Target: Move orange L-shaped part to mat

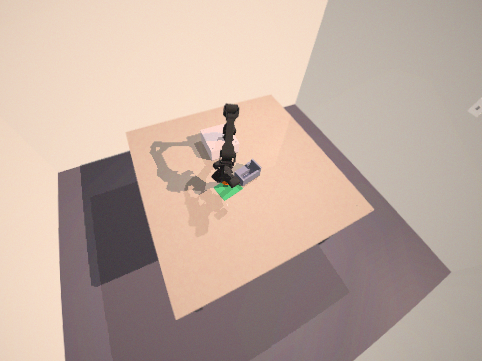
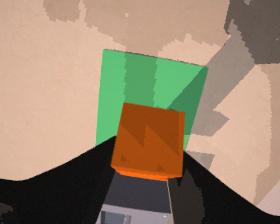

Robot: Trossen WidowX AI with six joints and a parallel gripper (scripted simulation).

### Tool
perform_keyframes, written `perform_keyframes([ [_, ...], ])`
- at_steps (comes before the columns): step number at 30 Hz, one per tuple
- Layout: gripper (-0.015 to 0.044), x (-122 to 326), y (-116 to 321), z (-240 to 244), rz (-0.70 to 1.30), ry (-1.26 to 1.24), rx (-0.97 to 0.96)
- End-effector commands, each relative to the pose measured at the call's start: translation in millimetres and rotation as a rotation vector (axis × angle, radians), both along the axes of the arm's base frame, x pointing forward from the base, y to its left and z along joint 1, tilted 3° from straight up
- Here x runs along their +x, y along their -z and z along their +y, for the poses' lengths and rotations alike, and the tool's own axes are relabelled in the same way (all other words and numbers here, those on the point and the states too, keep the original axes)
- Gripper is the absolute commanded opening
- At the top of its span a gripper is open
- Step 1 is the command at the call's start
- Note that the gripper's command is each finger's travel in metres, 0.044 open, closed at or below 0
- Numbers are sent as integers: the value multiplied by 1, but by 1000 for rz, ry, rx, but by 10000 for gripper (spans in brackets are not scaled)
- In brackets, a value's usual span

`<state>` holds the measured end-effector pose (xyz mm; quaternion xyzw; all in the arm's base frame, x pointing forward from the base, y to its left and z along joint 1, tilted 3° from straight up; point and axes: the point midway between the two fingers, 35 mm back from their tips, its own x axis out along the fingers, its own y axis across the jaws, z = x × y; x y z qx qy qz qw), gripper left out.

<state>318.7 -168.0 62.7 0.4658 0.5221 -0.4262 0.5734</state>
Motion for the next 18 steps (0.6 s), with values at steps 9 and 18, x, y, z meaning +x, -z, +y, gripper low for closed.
perform_keyframes([
  [9,0,0,21,2,7,1,10],
  [18,0,0,28,2,7,1,10],
])
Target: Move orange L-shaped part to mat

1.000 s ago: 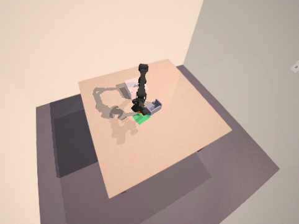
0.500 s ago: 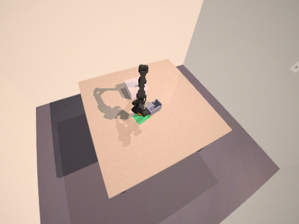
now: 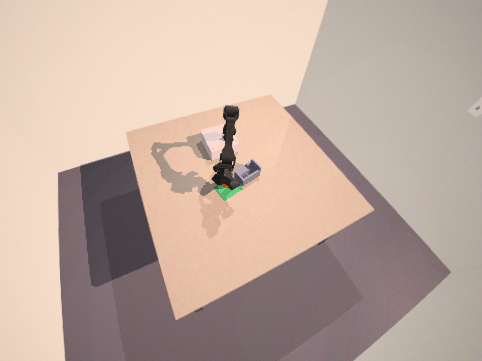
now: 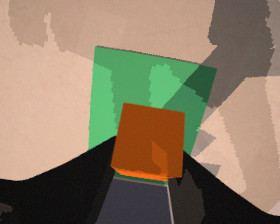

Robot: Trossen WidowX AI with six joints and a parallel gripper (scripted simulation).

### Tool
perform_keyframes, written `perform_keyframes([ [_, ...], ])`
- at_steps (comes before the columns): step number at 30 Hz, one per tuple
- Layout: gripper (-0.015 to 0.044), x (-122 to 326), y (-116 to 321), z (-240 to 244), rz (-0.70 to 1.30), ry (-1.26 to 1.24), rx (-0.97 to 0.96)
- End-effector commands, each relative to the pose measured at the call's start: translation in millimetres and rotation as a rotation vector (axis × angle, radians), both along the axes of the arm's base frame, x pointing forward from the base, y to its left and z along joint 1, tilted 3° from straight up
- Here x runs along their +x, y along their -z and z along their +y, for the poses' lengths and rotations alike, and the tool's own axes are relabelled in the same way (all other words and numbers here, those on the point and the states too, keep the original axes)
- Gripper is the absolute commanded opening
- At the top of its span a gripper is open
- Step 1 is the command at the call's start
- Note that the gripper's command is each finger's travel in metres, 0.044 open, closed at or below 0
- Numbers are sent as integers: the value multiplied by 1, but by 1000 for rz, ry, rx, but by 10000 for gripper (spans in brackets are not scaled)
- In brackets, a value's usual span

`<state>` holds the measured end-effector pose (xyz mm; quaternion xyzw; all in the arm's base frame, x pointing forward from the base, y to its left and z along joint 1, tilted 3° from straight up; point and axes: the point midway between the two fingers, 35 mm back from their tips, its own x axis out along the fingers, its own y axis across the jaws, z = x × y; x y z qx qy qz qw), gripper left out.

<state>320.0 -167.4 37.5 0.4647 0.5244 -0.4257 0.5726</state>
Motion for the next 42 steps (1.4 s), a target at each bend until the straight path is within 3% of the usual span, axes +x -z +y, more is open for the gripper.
perform_keyframes([
  [1,0,-1,3,1,3,4,7],
  [18,0,-1,3,1,5,0,2],
  [28,263,-1,0,0,4,0,3],
  [33,394,-2,-49,-1,3,2,5],
  [36,400,-7,-81,1,3,4,7],
  [42,400,-5,-82,-1,-13,8,-8],
])
